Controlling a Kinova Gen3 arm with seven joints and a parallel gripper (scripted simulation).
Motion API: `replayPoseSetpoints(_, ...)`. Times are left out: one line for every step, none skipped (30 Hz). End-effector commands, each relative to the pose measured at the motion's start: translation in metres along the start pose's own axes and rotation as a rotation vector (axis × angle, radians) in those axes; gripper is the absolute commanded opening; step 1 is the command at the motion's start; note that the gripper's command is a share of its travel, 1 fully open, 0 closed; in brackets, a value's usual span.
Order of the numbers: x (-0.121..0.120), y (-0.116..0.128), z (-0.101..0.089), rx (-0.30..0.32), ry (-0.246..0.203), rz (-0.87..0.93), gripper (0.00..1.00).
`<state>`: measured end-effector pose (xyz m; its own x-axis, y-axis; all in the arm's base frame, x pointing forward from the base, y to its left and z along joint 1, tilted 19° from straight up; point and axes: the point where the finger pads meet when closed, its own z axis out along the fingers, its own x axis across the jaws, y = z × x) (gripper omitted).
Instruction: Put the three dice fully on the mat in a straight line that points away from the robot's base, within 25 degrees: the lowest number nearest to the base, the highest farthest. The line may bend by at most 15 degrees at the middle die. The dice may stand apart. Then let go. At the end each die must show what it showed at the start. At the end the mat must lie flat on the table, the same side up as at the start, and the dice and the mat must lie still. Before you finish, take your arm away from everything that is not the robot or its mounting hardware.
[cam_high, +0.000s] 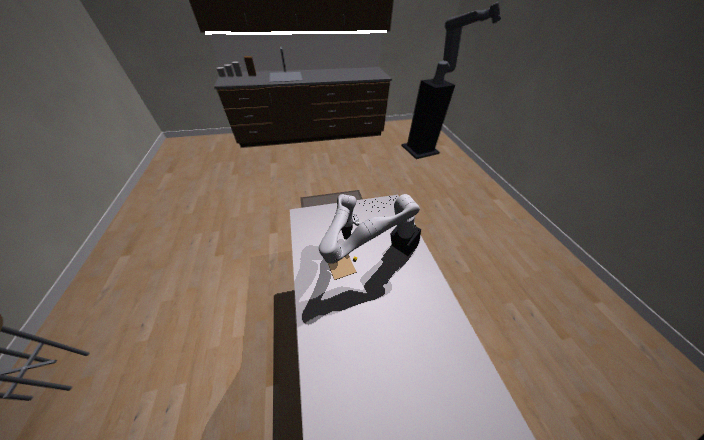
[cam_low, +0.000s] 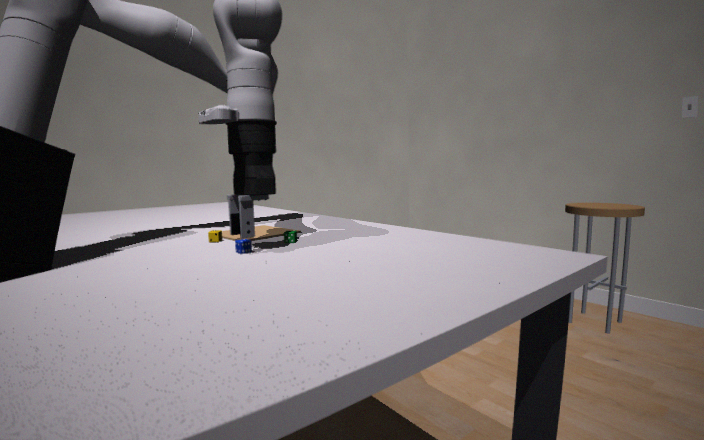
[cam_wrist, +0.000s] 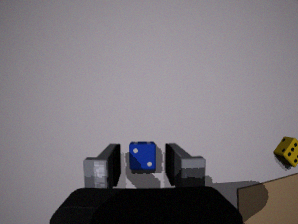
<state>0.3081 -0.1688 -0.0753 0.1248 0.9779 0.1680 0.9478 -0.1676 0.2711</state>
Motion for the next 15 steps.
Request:
replayPoseSetpoints(0.0,0.0,0.0,-0.001,-0.001,0.0,0.7)
replayPoseSetpoints(0.0,0.0,0.0,-0.001,-0.001,0.0,0.7)
replayPoseSetpoints(0.0,0.0,0.0,-0.001,-0.001,0.0,0.7)
replayPoseSetpoints(0.0,0.0,0.0,-0.001,-0.001,0.0,0.7)
replayPoseSetpoints(0.0,0.0,0.001,-0.001,-0.001,0.0,0.7)
replayPoseSetpoints(0.0,0.0,0.002,-0.001,-0.001,0.0,0.7)
replayPoseSetpoints(0.0,0.0,0.003,-0.001,-0.001,0.0,0.7)
replayPoseSetpoints(0.0,0.0,0.004,-0.001,-0.001,0.0,0.7)
replayPoseSetpoints(0.0,0.0,0.005,-0.001,-0.001,0.0,0.7)
replayPoseSetpoints(0.0,0.0,0.006,-0.001,-0.001,0.0,0.7)
replayPoseSetpoints(0.0,0.0,0.008,-0.001,-0.001,0.0,0.7)
replayPoseSetpoints(0.0,0.0,0.009,-0.001,-0.001,0.0,0.7)
replayPoseSetpoints(0.0,0.0,0.011,-0.001,-0.001,0.0,0.7)
replayPoseSetpoints(0.0,0.0,0.011,-0.001,-0.001,0.0,0.7)
replayPoseSetpoints(0.0,0.0,0.011,-0.001,-0.001,0.0,0.7)
